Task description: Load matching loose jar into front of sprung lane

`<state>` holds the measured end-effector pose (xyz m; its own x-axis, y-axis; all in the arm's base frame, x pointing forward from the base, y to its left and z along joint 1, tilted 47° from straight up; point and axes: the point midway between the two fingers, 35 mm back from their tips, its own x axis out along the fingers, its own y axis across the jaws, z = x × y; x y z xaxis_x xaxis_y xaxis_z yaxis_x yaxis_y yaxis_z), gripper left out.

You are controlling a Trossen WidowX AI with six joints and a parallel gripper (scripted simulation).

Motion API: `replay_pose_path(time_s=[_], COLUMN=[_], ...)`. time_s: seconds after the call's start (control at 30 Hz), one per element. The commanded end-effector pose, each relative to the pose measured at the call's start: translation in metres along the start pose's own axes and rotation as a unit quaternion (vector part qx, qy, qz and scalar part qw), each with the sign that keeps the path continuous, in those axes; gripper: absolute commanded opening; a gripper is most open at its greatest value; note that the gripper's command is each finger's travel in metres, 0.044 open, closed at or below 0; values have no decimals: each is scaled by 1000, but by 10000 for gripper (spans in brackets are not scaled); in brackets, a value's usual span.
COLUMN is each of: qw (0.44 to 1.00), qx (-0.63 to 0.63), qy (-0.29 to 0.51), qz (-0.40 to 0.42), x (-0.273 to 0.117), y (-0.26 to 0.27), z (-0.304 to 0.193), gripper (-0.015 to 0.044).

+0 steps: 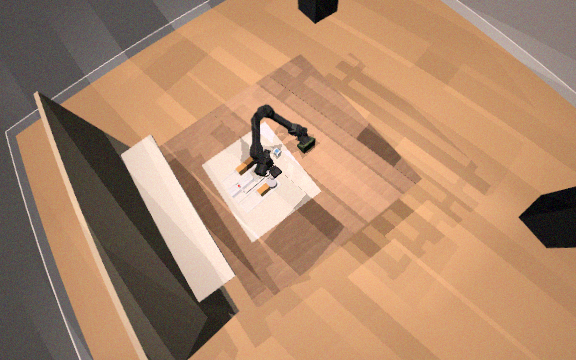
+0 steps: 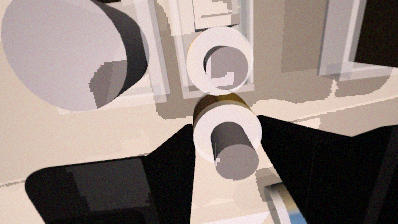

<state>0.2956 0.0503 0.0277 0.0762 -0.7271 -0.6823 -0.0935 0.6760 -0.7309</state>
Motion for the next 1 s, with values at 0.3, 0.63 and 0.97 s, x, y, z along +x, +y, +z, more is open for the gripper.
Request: replay_pose_path(time_s=[0.3, 0.63, 0.97], qw=[1000, 1000, 1000], qx=[3, 3, 4], qy=[-7, -7, -7], qz=[1, 1, 1], x=[-2, -2, -3], y=[-1, -1, -1], z=[10, 14, 18], gripper=[0, 0, 0])
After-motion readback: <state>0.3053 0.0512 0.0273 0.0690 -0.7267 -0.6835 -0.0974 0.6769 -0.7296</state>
